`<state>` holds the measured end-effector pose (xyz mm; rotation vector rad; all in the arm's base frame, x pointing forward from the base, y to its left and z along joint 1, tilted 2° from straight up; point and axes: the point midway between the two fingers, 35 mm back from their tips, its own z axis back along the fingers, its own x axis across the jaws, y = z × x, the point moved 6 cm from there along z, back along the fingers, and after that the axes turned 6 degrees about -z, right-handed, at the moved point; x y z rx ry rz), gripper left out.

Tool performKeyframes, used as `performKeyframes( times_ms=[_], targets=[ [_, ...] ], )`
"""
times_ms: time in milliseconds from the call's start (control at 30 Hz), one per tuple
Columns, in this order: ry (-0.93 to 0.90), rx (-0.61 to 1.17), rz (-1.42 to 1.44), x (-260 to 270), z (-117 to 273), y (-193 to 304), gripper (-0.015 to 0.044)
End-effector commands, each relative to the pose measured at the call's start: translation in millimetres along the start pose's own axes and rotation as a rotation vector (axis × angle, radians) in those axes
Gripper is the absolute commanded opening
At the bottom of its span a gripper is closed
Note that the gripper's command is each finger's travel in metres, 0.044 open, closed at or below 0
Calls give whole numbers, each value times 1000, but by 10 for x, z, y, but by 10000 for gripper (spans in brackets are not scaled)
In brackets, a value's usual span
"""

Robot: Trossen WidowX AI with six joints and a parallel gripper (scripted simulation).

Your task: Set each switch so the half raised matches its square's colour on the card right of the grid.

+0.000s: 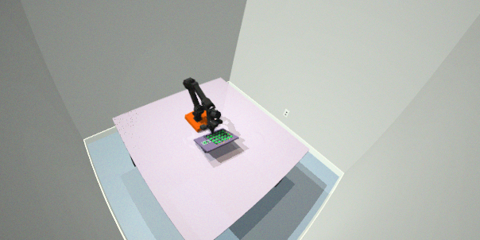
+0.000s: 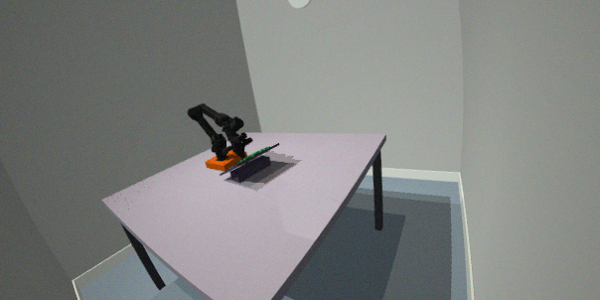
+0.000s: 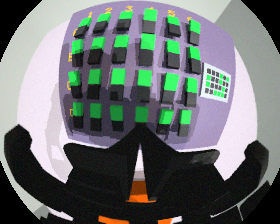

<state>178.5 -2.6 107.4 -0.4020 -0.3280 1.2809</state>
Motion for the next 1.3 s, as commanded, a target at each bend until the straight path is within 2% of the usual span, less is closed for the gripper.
performKeyframes(
  times_ms=[0, 200, 333, 400, 567, 767, 1267],
  targets=[
    [-3, 5, 4, 1, -15, 12, 0],
    [0, 0, 0, 3, 17, -8, 0],
    [-1, 27, 3, 12, 523, -43, 0],
    [-1, 33, 4, 4, 636, -32, 0],
    [-1, 33, 4, 26, 651, -105, 0],
    [-2, 28, 3, 212, 687, -690, 0],
    [-2, 28, 3, 219, 686, -709, 0]
  ],
)
